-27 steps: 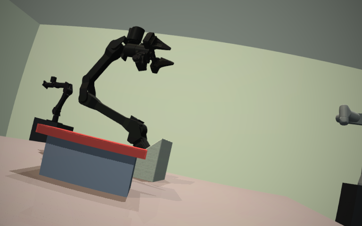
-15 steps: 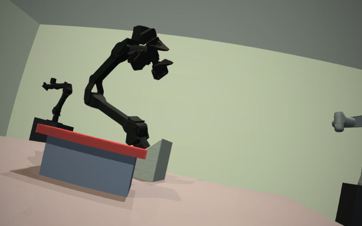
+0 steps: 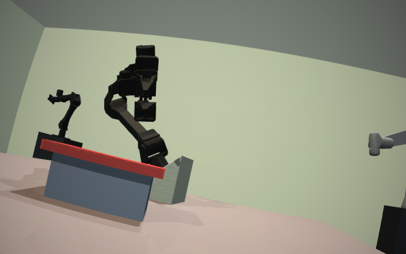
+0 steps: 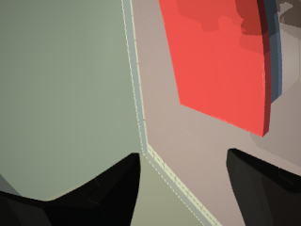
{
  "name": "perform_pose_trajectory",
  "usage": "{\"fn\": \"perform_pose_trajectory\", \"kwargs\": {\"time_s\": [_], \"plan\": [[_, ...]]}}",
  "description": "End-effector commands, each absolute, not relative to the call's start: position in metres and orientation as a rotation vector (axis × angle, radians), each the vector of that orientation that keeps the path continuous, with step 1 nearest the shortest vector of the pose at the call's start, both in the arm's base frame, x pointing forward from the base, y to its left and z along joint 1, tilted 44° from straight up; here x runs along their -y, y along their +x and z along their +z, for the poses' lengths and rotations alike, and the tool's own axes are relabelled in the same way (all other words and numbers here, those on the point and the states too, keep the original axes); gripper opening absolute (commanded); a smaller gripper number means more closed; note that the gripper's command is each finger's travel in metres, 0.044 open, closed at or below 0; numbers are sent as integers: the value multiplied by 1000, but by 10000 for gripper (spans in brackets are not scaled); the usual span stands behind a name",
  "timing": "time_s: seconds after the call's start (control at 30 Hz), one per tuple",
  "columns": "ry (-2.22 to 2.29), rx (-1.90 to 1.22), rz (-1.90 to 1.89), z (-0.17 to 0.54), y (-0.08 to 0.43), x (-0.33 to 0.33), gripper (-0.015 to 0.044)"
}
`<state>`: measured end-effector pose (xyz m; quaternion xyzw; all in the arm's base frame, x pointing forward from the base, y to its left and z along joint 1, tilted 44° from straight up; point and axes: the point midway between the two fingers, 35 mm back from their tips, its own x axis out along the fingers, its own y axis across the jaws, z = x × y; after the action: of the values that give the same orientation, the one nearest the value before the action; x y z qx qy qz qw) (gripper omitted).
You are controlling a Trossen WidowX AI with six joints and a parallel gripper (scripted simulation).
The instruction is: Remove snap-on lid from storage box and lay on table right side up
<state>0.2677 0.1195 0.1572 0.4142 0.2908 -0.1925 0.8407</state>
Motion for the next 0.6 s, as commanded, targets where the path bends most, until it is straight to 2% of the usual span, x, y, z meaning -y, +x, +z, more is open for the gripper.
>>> {"fn": "perform_pose_trajectory", "kwargs": {"time_s": [0.0, 0.37, 0.57], "plan": [[701, -553, -512, 136, 278, -74, 235], [667, -544, -534, 131, 279, -63, 235], [667, -541, -533, 92, 279, -25, 235]]}}
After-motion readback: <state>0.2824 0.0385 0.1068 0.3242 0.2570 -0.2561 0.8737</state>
